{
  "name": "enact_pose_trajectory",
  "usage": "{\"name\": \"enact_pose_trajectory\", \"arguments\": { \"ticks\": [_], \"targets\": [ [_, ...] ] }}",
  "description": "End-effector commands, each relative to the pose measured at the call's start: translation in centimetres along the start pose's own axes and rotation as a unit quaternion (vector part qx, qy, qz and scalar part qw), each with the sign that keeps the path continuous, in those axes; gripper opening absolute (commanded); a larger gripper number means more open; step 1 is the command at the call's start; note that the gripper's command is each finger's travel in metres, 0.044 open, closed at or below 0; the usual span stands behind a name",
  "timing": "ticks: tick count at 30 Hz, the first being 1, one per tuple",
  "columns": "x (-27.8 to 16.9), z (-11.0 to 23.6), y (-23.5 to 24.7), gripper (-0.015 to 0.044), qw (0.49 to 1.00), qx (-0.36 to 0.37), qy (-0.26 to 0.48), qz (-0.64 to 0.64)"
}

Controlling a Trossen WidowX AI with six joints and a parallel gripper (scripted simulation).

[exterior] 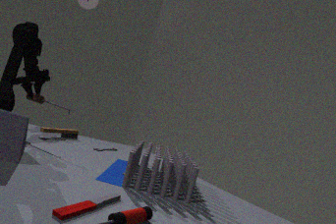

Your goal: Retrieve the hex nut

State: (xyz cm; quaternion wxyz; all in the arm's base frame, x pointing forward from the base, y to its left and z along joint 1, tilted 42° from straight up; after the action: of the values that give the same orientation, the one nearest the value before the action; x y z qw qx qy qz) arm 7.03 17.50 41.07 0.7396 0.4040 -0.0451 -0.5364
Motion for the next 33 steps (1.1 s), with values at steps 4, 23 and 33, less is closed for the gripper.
{"name": "enact_pose_trajectory", "arguments": {
  "ticks": [4, 23, 33],
  "targets": [
    [-0.2, -0.7, -0.2, 0.0, 1.0, 0.0, -0.004, -0.002],
    [-0.8, -2.2, -0.5, 0.0, 1.0, 0.0, -0.004, -0.002],
    [-1.1, -2.9, -0.8, 0.0, 1.0, 0.0, -0.004, -0.002]
  ]
}}
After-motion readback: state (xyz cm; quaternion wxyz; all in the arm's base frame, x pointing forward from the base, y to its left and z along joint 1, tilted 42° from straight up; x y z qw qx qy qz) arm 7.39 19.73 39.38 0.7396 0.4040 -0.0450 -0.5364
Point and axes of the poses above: the point midway between the two fingers, 35 mm back from their tips, its own z axis back along the fingers, its own y axis across the jaws, x = y × z, the point moved 6 cm from there along z, back along the fingers, and after that the axes turned 11 degrees about -z, right-handed, at the moved point
